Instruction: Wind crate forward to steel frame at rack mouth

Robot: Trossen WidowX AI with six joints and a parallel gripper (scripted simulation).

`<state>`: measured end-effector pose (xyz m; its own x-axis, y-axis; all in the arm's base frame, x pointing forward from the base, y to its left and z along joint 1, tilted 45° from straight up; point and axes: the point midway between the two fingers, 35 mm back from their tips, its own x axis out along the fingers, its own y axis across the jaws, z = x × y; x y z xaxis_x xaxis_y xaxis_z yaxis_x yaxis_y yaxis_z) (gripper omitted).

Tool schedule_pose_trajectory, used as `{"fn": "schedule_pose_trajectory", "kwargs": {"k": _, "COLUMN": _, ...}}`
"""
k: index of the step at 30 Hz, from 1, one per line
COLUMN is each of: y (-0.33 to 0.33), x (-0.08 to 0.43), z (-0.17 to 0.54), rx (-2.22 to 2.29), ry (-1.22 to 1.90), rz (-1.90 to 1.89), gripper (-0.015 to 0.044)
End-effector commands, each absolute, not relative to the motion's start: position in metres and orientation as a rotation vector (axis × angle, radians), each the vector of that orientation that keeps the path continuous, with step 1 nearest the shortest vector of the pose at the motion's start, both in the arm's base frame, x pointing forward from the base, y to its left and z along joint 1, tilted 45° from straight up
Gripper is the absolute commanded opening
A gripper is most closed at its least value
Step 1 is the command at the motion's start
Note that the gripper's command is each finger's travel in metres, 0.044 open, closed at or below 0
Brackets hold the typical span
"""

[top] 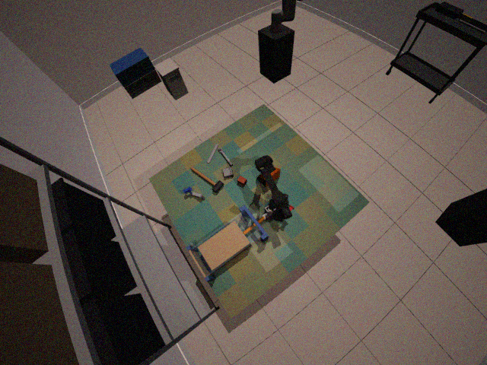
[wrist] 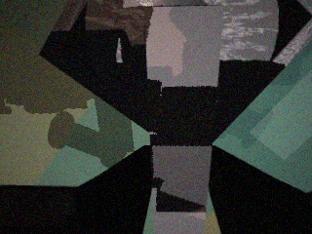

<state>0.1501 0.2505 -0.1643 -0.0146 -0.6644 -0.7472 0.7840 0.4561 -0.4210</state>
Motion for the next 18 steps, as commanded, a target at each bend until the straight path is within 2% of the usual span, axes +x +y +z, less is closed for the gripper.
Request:
{"fn": "schedule_pose_trajectory", "kwargs": {"k": 1, "y": 0.246, "x": 0.152, "z": -0.16, "rx": 0.055, "ry": 1.139, "rz": -1.089, "gripper": 0.0}}
{"fn": "schedule_pose_trajectory", "kwargs": {"k": 18, "y": 0.231, "x": 0.139, "z": -0.145, "rx": -0.332, "ry": 1.449, "rz": -0.802, "gripper": 0.0}}
